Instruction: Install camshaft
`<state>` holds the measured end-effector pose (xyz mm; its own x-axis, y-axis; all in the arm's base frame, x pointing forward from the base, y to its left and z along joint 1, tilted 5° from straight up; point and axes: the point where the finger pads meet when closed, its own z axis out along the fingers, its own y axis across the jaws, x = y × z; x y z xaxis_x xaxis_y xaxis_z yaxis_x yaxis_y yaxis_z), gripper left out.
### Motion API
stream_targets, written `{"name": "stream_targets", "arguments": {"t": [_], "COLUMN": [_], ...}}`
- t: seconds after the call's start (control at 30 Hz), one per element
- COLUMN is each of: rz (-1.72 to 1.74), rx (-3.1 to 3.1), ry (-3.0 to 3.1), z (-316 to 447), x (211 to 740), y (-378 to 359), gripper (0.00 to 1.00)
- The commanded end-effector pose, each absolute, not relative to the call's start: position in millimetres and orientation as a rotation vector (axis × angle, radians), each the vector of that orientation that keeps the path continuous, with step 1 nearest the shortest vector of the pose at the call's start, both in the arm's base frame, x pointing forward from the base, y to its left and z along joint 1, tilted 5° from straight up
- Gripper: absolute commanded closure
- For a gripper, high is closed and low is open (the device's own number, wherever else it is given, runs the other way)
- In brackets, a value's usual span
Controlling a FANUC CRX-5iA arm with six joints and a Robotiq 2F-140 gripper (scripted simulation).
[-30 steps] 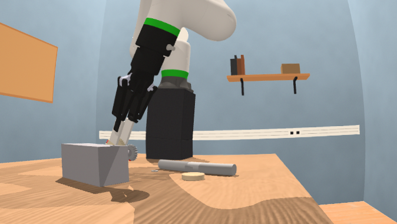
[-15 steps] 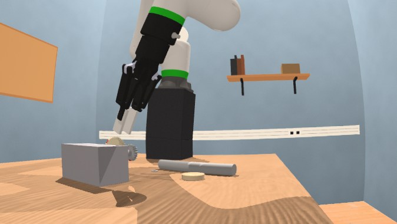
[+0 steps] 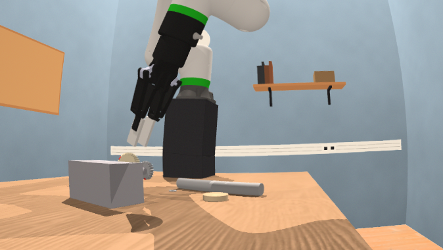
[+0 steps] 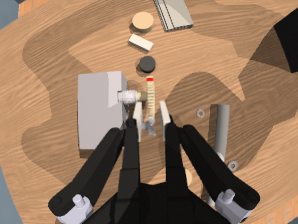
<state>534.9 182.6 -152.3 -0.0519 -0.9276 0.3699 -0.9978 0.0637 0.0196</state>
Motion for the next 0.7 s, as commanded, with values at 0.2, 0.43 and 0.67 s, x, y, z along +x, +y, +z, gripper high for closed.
{"name": "stream_targets", "arguments": {"t": [0.2, 0.43, 0.67], "rz": [0.352, 0.352, 0.352], "rx": [1.942, 1.942, 1.942], "ry": [-2.062, -2.062, -2.062], "z": [-145.7, -128.6, -107.5], "x": [535.8, 536.0, 536.3], "y": [182.5, 181.1, 179.4], "gripper": [0.73, 0.73, 0.73]}}
